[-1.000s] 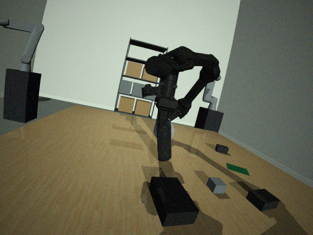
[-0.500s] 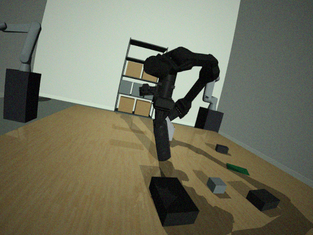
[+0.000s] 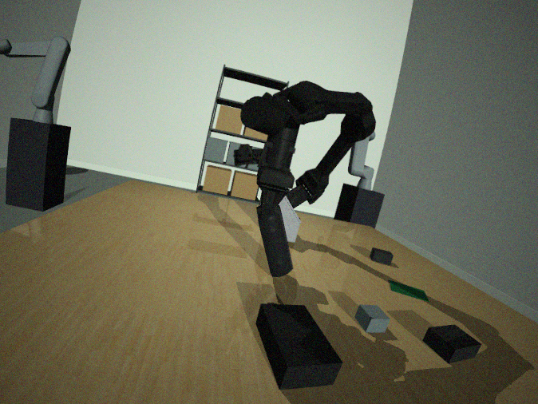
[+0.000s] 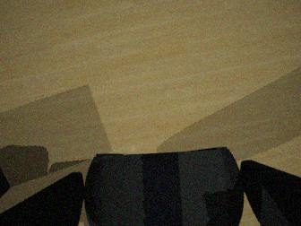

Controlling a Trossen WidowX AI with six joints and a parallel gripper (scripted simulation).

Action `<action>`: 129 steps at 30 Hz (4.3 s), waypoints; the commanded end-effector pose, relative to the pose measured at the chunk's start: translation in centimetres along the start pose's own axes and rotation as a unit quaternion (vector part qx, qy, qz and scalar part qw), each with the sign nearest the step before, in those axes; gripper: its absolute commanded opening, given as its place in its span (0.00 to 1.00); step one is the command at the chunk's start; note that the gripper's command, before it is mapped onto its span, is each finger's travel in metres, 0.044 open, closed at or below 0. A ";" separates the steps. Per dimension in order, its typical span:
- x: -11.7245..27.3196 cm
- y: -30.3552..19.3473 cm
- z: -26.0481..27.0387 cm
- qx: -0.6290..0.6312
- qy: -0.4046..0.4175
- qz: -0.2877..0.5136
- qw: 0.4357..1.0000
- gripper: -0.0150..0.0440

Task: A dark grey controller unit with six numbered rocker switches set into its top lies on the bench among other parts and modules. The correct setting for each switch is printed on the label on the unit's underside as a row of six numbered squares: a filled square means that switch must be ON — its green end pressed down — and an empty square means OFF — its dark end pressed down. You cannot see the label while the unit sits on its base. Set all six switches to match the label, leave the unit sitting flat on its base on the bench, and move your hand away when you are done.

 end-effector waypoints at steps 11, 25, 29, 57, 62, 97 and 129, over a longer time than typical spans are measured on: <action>-1.2 1.1 0.2 -0.001 -0.011 -0.001 1.000 0.83; -1.7 2.0 0.4 -0.001 -0.011 -0.001 1.000 0.83; -1.9 2.3 0.5 -0.001 -0.011 -0.001 1.000 0.83; -3.3 3.9 0.8 -0.001 -0.010 -0.002 1.000 0.83; -3.6 4.2 0.9 -0.001 -0.010 -0.002 1.000 0.83; -5.8 5.8 1.2 -0.001 -0.010 -0.002 1.000 0.83; -8.1 6.9 1.4 0.000 -0.010 -0.002 1.000 0.83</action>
Point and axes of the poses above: the point midway between the two fingers, 35 mm back from their tips, its own x axis back along the fingers, its own z axis across the jaws, y = z × x, the point moved 10 cm from there along x, back along the fingers, and after that the axes turned 13 degrees about -x, right-handed, at the moved point
